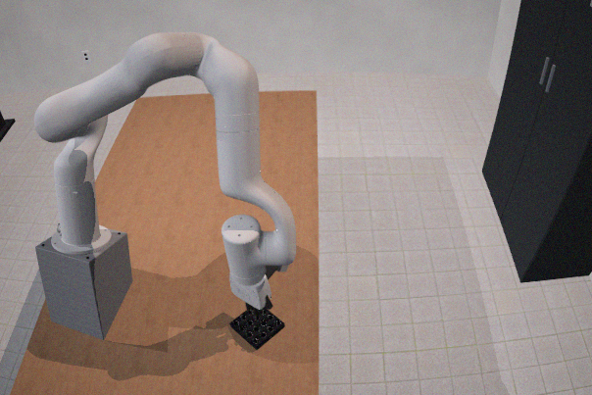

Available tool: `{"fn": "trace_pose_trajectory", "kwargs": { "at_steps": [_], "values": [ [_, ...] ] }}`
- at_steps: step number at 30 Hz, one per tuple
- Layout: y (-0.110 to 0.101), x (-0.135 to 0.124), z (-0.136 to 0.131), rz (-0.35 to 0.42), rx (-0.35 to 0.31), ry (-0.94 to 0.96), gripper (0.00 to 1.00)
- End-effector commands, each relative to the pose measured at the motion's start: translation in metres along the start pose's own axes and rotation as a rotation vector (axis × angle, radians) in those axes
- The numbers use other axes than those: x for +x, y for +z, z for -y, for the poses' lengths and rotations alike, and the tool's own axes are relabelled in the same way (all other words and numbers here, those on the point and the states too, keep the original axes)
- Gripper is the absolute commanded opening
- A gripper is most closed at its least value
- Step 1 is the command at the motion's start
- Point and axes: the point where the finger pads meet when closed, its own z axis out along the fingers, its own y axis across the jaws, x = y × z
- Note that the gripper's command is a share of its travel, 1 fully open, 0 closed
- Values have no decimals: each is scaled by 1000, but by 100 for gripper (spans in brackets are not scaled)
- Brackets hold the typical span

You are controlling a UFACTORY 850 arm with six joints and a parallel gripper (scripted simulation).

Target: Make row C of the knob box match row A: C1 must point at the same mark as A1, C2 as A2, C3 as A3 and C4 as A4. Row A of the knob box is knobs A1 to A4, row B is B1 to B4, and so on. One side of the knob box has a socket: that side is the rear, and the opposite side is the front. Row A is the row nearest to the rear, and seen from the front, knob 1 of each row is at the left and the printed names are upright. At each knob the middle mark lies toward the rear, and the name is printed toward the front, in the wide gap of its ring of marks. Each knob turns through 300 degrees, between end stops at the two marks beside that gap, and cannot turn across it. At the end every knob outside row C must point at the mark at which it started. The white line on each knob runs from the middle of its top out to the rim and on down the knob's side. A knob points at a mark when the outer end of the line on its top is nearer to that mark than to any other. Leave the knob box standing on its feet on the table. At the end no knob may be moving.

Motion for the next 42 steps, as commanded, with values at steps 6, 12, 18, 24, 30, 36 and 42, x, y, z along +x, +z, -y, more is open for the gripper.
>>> {"fn": "trace_pose_trajectory", "kwargs": {
  "at_steps": [6,12,18,24,30,36,42],
  "values": [
    [-3,0,-1,-6,-11,-269,19],
    [-4,0,-1,-5,-12,-431,19],
    [-5,0,-1,-4,-12,-590,19],
    [-6,0,-1,-3,-13,-740,19],
    [-7,0,-1,-2,-13,-890,19],
    [-8,0,-1,-1,-13,-1048,19],
    [-9,0,-1,0,-13,-1191,19]
  ]
}}
